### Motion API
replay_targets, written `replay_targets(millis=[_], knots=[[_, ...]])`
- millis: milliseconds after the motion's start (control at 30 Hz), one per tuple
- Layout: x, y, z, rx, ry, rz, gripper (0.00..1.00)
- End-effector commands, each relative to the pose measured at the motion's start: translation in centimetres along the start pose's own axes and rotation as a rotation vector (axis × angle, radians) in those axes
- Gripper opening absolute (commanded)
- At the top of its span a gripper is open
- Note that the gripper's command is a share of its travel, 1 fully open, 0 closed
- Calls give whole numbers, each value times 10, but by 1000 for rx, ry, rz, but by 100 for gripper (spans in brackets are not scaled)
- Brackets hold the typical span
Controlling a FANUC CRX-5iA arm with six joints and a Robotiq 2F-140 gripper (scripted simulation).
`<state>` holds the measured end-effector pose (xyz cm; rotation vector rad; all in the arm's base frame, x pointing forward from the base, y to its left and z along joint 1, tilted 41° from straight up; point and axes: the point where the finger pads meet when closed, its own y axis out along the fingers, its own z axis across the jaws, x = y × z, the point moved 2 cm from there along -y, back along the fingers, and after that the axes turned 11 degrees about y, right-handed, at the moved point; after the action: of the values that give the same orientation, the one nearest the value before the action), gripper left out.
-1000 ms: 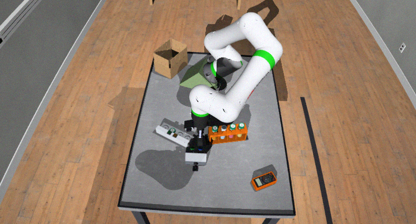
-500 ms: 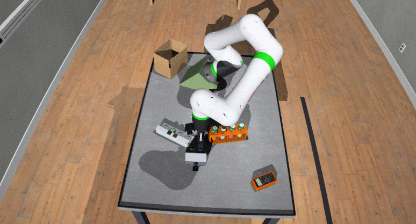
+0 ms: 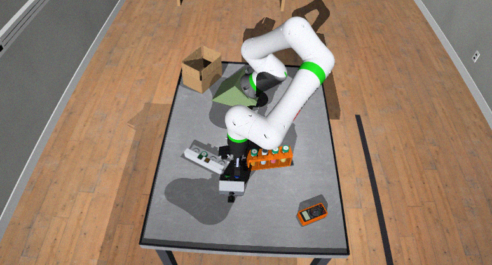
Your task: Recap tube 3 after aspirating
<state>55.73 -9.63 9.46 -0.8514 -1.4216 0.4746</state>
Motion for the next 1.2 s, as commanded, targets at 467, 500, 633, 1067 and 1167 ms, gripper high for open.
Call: replay_targets(millis=[467, 500, 633, 1067, 1167], knots=[[0, 4, 0, -2, 0, 1, 10], [0, 4, 0, -2, 0, 1, 10], [0, 5, 0, -2, 0, 1, 10], [0, 9, 0, -2, 0, 1, 10], [0, 6, 0, -2, 0, 1, 10]])
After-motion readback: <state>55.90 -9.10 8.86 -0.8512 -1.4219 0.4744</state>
